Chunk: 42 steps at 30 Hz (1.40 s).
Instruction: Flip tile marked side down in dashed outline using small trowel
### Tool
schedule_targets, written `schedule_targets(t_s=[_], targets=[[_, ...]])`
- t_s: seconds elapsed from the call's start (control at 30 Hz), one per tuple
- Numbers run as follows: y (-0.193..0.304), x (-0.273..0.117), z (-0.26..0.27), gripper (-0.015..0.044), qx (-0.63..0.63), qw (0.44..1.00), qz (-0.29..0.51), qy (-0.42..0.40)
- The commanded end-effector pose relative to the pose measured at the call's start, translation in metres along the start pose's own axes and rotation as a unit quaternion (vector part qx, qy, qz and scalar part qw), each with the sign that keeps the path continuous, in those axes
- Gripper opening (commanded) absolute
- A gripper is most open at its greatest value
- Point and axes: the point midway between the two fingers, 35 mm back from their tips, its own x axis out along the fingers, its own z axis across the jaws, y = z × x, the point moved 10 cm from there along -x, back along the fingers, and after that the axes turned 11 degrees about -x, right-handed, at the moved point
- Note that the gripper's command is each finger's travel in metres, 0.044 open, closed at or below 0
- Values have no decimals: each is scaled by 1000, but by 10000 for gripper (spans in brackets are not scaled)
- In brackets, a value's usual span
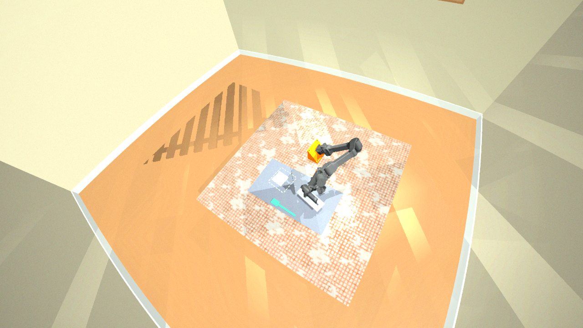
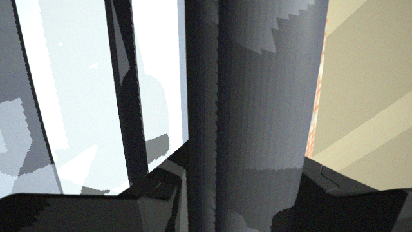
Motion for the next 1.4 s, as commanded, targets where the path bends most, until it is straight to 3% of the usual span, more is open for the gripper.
schedule_targets(t_s=[0.0,0.57,1.37], targets=[[-23,-4,-3,0,8,1000,8,12],[-108,-18,14,0,47,998,44,27],[-114,-2,31,0,49,997,44,27]])
